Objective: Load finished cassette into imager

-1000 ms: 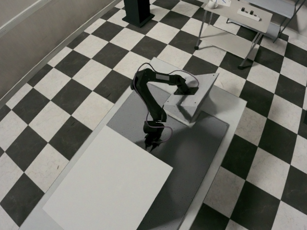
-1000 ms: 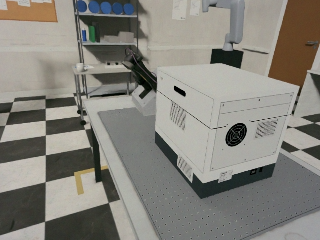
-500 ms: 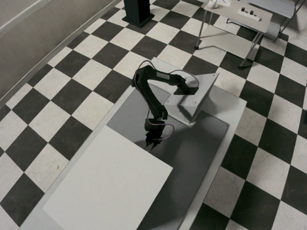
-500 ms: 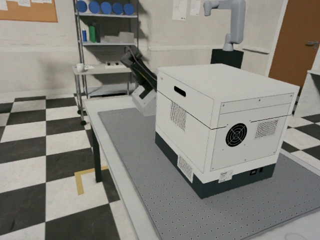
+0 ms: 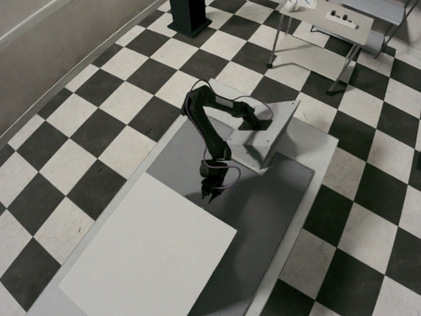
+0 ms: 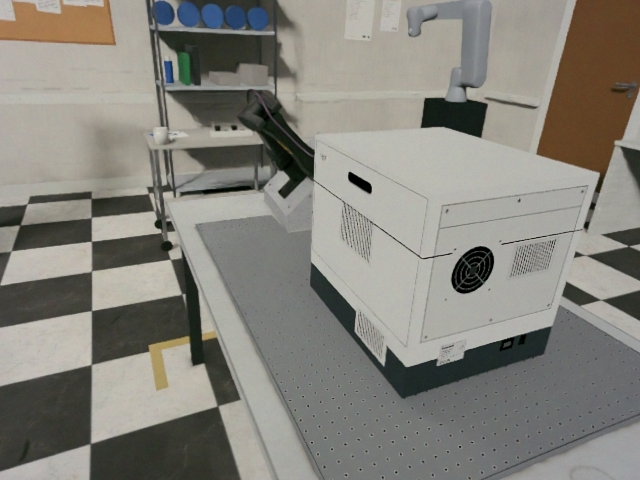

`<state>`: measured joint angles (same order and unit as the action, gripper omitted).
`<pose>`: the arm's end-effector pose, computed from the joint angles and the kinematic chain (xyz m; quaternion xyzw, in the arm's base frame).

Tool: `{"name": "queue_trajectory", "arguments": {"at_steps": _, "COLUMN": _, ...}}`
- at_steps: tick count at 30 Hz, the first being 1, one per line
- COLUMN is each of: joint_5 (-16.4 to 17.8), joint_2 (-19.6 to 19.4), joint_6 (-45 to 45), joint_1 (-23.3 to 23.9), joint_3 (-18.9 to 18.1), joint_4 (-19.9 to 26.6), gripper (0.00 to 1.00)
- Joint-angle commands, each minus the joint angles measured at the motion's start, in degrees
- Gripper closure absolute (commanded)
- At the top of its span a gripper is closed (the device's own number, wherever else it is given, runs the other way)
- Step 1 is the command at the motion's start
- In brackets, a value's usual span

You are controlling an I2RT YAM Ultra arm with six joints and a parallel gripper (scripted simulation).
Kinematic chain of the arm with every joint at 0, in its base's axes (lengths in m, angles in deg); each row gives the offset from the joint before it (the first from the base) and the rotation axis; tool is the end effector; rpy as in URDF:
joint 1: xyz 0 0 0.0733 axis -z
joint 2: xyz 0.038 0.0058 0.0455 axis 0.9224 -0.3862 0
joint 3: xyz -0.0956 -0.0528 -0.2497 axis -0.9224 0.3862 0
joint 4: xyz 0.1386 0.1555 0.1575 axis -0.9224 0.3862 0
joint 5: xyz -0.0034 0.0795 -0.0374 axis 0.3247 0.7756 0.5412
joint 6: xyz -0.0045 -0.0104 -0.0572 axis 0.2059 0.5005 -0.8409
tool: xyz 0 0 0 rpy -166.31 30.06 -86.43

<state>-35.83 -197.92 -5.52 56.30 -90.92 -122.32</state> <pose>0.3471 0.0435 0.0257 -0.1730 0.8611 -0.3339 0.3421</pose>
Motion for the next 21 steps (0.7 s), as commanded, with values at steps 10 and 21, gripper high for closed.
{"name": "queue_trajectory", "arguments": {"at_steps": 10, "joint_5": -1.5, "joint_2": 4.3, "joint_6": 2.1, "joint_1": -2.9, "joint_3": 2.8, "joint_4": 2.3, "gripper": 0.65}}
{"name": "queue_trajectory", "arguments": {"at_steps": 21, "joint_5": -1.6, "joint_2": 5.1, "joint_6": 2.5, "joint_1": -3.4, "joint_3": 2.0, "joint_4": 2.9, "gripper": 0.65}}
